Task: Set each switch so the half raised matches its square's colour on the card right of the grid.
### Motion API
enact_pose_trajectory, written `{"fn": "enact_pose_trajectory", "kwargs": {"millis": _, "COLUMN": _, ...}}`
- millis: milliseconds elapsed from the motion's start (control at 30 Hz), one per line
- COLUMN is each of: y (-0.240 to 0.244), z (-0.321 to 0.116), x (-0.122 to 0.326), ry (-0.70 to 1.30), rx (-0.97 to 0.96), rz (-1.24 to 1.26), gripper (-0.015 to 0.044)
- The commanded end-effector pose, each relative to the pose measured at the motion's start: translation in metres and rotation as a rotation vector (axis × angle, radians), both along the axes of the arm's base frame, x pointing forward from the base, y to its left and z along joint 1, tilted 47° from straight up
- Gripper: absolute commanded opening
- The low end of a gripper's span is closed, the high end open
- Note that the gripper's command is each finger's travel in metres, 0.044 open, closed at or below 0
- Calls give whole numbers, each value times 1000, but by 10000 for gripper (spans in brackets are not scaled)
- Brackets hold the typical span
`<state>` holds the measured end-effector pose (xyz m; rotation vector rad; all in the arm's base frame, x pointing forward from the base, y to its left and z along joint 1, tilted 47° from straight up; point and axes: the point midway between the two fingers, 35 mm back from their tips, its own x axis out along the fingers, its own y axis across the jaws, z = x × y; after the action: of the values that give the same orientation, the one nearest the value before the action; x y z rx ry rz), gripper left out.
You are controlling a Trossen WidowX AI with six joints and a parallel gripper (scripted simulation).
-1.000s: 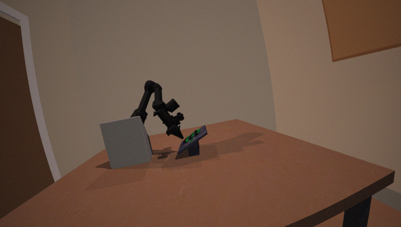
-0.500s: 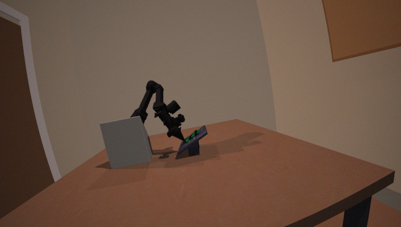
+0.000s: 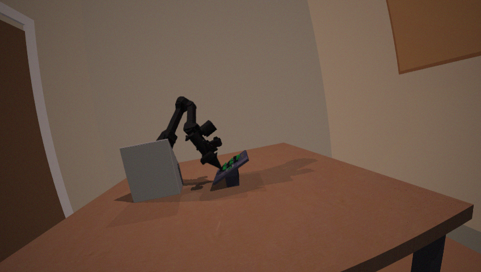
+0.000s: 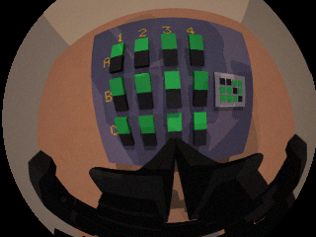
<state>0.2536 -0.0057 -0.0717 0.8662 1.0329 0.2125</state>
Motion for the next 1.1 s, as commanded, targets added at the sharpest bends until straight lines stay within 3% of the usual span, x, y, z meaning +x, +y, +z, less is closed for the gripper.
{"fn": "enact_pose_trajectory", "kwargs": {"millis": 0, "y": 0, "z": -1, "x": 0, "ry": 5, "rx": -2, "rz": -5, "gripper": 0}}
{"fn": "enact_pose_trajectory", "kwargs": {"millis": 1067, "y": 2, "z": -4, "x": 2, "ry": 5, "rx": -1, "rz": -5, "gripper": 0}}
